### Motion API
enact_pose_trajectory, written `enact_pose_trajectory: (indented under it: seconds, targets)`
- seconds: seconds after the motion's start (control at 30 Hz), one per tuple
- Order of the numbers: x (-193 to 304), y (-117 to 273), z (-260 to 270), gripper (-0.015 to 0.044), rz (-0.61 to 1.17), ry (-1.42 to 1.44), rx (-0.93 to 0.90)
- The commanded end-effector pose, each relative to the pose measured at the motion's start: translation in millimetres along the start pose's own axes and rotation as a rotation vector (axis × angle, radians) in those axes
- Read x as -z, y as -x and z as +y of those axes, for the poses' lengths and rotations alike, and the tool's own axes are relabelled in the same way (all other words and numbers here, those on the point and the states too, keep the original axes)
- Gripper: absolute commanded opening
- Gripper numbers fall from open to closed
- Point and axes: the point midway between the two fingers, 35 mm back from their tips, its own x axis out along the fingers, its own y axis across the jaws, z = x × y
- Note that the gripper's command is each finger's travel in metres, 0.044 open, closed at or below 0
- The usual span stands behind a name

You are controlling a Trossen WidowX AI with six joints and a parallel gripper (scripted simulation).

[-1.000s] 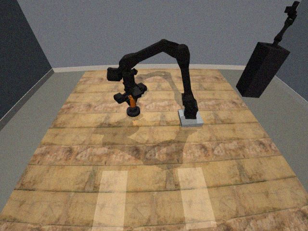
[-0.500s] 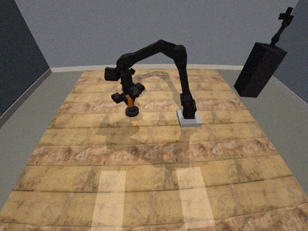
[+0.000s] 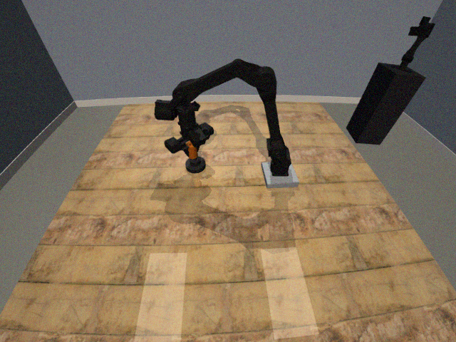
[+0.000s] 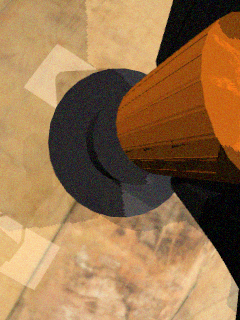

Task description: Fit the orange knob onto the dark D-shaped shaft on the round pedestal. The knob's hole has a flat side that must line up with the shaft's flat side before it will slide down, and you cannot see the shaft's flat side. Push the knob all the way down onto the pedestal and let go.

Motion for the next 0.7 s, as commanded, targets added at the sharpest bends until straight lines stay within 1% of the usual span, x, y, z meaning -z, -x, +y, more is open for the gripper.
enact_pose_trajectory:
  seconds: [0.0,0.2,0.43,0.67]
  targets:
    - [-0.3,0.7,-0.2,0.0000,0.000,0.005,0.003]
    - [-2.6,4.8,1.7,0.0000,0.000,0.014,0.003]
    - [-6.4,3.4,4.0,0.0000,0.000,0.215,0.002]
    - [-7.1,3.4,4.3,0.0000,-0.001,0.215,0.002]
